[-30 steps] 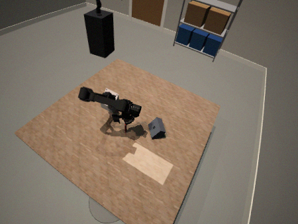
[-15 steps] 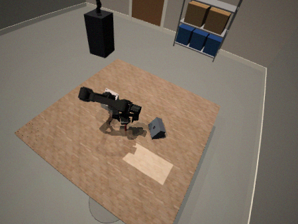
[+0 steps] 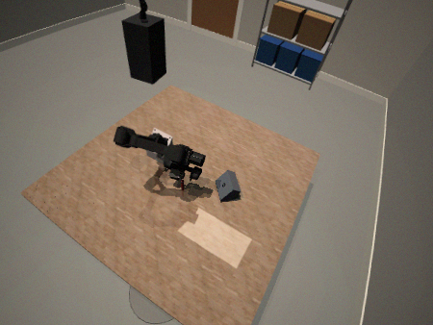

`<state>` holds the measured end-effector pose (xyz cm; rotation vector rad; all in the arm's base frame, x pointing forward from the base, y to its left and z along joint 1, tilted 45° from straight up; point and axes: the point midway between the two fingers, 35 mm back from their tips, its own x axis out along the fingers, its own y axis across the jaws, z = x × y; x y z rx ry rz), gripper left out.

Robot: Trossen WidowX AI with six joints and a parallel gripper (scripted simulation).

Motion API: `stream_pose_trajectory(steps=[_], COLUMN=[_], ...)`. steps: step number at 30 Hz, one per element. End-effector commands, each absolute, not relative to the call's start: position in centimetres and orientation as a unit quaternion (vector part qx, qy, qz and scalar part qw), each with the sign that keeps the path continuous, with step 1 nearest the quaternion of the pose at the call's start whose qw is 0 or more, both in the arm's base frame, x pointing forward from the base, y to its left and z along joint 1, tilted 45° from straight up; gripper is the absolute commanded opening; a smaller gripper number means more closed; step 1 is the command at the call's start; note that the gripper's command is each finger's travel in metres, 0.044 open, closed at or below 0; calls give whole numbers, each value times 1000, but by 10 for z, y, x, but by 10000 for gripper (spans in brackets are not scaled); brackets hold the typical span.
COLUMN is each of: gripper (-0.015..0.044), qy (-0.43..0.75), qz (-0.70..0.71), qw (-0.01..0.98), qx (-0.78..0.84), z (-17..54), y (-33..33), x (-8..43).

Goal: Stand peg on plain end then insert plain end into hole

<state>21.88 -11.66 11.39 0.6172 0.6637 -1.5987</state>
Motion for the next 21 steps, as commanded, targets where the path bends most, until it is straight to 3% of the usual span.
stream_pose_trajectory(steps=[1,21], gripper=[440,440], qy=[250,64], qz=[-705,-746], qw=[594,500], qx=[296,436], z=[114,112], y=[-118,-120], x=[219,218])
